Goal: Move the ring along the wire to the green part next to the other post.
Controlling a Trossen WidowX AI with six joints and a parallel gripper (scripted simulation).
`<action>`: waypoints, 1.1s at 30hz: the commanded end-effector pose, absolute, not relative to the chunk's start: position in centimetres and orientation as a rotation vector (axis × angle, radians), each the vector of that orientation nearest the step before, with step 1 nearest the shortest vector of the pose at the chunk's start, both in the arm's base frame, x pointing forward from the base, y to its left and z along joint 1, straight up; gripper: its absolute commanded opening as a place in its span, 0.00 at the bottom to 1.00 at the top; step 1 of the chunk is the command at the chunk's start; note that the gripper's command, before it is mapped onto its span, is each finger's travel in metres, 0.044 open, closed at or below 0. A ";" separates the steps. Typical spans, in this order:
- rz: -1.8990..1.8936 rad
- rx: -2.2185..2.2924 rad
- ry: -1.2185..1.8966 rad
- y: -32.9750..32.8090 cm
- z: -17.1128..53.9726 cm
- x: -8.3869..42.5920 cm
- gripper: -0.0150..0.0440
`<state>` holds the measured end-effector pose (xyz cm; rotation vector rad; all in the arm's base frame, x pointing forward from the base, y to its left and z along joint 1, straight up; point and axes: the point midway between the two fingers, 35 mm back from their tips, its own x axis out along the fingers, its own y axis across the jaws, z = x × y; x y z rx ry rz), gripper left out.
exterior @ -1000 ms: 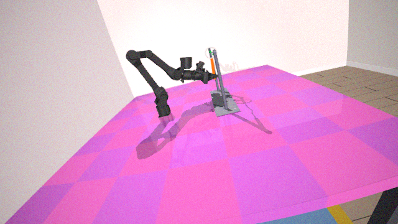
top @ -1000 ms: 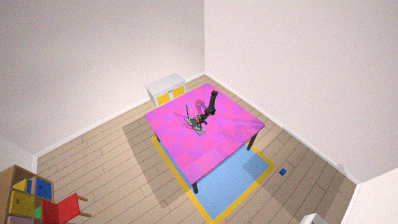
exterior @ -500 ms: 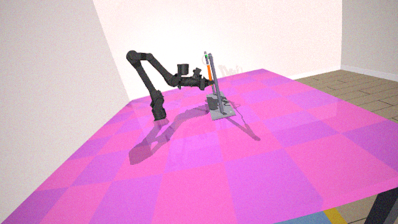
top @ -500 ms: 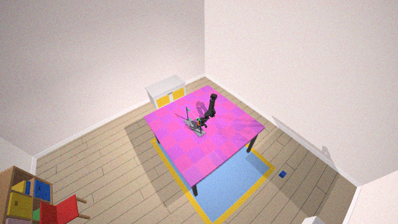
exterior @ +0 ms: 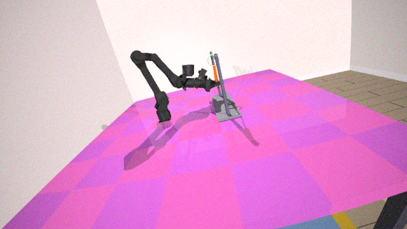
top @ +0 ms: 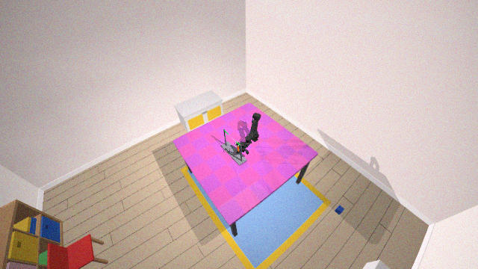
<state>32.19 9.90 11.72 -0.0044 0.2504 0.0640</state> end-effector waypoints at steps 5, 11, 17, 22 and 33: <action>0.064 -0.004 0.250 9.9 11.7 32.2 0.22; 0.064 -0.004 0.250 9.9 11.7 32.2 0.49; 0.063 -0.003 0.251 9.9 12.1 31.3 0.53; 0.062 -0.002 0.252 9.9 12.4 30.3 0.53; 0.060 0.001 0.254 9.7 12.9 28.0 0.53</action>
